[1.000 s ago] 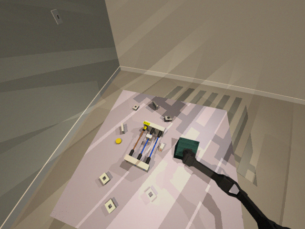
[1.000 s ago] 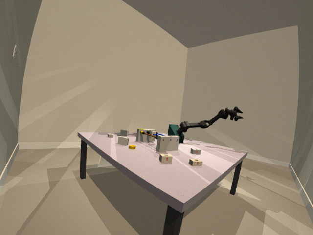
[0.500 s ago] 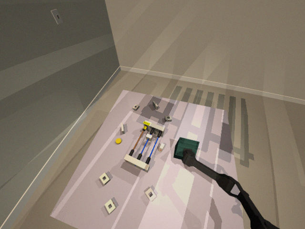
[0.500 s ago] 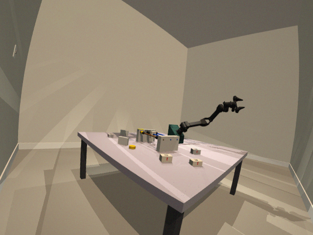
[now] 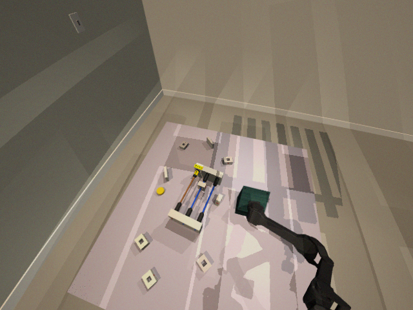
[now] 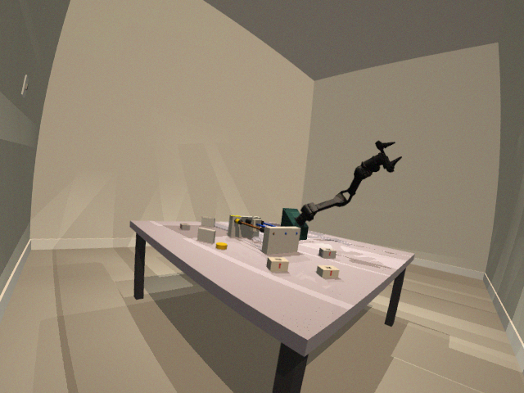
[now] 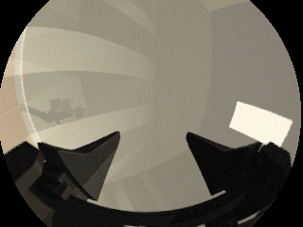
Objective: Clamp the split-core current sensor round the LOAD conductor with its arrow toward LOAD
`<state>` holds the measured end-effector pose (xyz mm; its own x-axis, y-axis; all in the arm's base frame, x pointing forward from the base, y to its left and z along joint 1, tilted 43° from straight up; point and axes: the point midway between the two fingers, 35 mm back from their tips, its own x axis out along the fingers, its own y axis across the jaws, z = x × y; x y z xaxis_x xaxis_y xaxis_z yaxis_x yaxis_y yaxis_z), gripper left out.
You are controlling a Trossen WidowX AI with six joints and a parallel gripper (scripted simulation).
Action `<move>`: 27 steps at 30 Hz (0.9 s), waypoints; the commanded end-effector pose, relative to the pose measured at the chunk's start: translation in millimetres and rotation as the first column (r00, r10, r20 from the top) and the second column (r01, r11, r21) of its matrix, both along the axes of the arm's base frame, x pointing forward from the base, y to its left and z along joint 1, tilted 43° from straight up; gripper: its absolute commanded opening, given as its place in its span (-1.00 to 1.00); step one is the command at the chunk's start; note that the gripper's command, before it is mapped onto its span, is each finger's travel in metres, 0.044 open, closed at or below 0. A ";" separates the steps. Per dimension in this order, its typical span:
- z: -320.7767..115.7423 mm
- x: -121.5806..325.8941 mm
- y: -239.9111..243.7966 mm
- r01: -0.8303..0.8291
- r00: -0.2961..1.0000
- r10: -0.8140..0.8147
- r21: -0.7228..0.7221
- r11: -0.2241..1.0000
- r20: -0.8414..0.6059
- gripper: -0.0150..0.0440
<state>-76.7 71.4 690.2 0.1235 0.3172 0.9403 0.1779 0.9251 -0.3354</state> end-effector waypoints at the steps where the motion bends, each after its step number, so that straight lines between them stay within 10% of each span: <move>1: -12.6 70.7 -24.8 -0.010 0.986 0.024 0.086 0.996 -0.168 1.00; 27: -290.2 373.3 -74.2 0.242 0.364 0.176 0.275 0.931 -0.915 1.00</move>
